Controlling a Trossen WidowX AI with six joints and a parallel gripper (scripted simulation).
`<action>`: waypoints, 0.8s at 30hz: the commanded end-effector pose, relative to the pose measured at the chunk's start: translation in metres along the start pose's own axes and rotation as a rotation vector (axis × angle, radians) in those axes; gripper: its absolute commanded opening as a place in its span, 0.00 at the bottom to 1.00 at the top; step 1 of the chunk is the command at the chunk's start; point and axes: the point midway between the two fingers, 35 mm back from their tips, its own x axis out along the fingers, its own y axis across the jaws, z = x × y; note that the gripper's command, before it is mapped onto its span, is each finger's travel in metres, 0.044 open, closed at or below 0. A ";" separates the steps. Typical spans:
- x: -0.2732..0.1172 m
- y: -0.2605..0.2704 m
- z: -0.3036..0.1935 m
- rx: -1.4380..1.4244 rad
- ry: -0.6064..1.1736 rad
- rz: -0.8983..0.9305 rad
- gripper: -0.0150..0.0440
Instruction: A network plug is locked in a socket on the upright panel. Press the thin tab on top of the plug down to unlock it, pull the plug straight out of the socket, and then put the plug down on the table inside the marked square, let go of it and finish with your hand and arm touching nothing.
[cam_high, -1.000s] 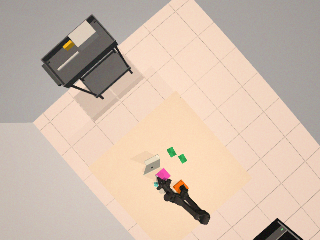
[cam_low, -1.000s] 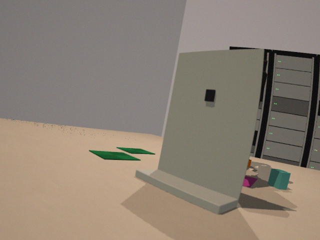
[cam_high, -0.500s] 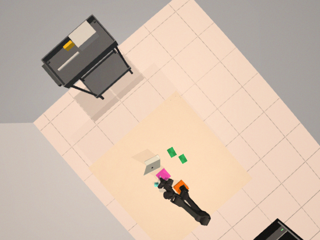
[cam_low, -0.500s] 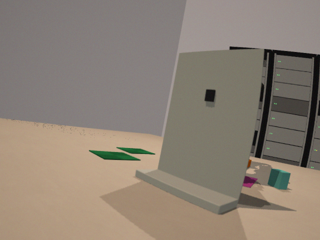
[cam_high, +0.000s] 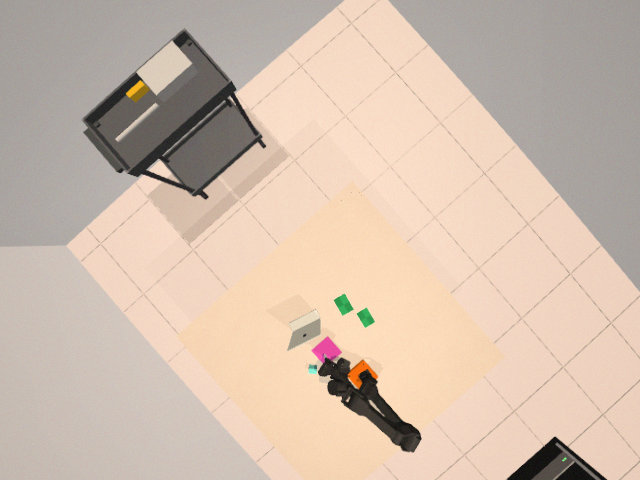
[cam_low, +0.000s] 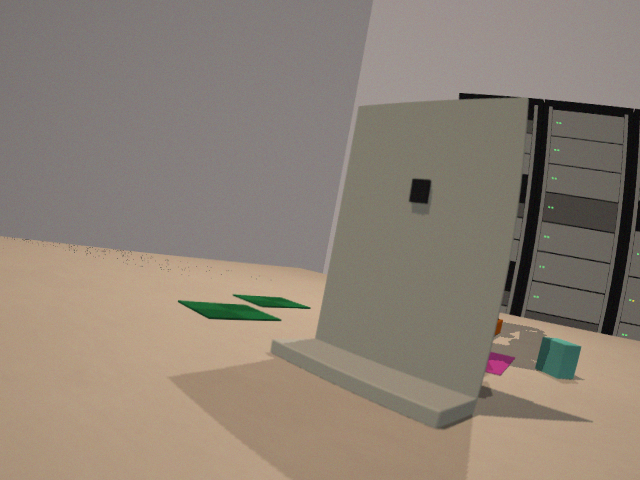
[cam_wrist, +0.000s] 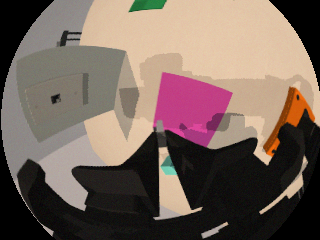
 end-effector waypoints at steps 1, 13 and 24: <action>0.004 -0.004 -0.001 0.006 0.005 -0.007 0.25; 0.020 -0.013 -0.001 0.006 0.005 -0.007 0.25; 0.033 -0.022 -0.001 0.006 0.005 -0.007 0.25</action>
